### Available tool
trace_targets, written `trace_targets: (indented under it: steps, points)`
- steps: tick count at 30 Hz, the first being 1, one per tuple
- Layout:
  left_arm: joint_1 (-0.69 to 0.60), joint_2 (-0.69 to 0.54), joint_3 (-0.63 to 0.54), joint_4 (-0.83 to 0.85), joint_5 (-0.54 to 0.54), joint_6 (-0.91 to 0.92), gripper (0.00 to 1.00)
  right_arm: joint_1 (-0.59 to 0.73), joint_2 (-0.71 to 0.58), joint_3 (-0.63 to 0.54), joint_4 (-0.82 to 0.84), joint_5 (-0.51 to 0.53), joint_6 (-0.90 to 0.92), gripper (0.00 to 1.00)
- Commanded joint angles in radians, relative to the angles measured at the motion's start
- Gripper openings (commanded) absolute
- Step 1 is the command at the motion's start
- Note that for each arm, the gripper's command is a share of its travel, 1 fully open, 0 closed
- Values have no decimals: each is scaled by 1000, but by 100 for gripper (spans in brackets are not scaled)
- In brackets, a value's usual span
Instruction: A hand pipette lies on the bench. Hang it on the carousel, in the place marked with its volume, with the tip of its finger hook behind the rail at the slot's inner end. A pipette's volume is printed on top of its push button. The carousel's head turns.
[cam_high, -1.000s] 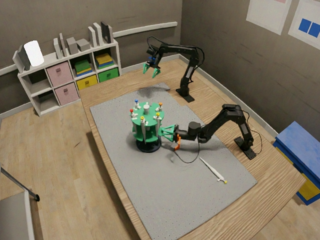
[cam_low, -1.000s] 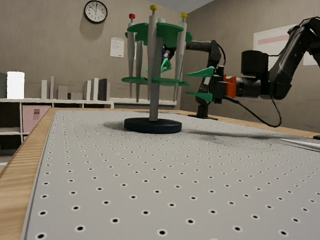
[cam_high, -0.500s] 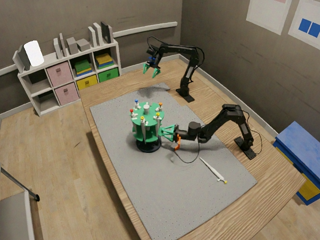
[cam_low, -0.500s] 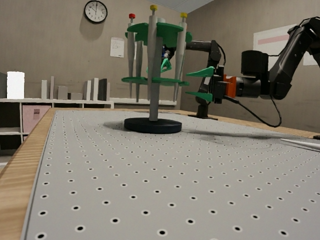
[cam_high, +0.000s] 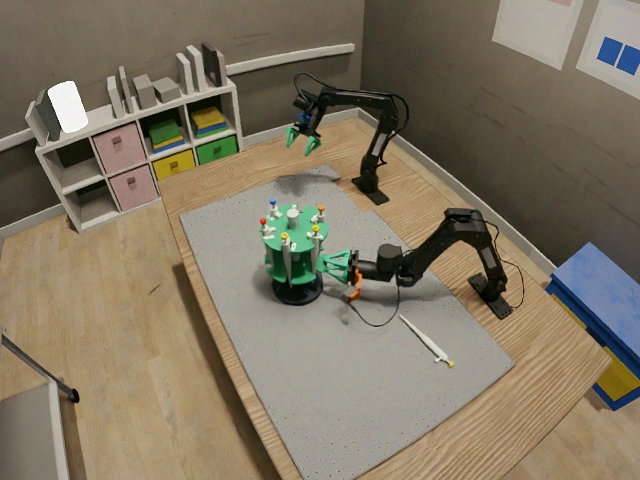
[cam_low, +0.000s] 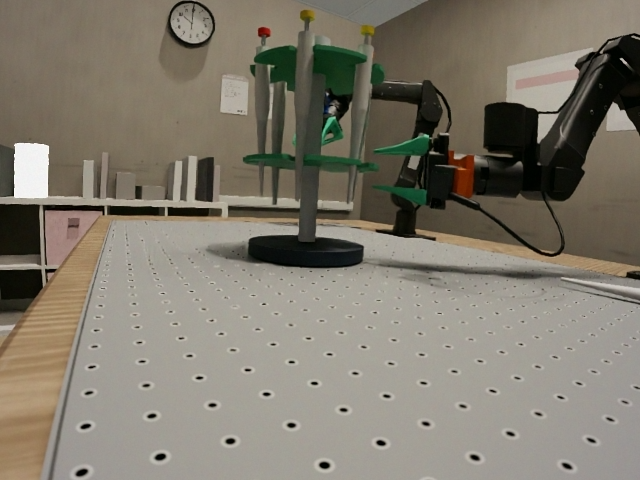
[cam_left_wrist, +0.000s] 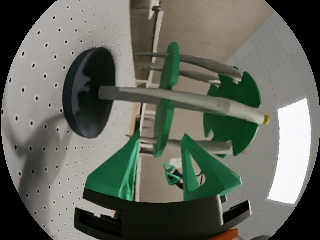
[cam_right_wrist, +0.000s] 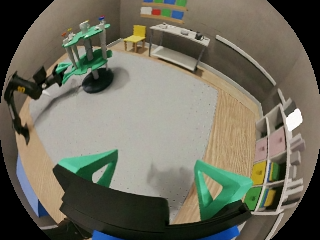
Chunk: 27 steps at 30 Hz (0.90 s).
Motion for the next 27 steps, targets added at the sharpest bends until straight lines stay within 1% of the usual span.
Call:
trace_targets:
  steps: [1,4,19,21,27]
  points:
    - [15,-49,-40,37,12,7,49,-11,10,10,9,-23,-11,100]
    - [17,-55,-52,43,13,7,49,-11,10,10,9,-23,-11,100]
    - [40,-155,-235,124,37,7,49,-11,10,10,9,-23,-11,100]
    - [40,-155,-235,124,37,7,49,-11,10,10,9,-23,-11,100]
    - [51,-195,-305,155,48,7,49,-11,10,10,9,-23,-11,100]
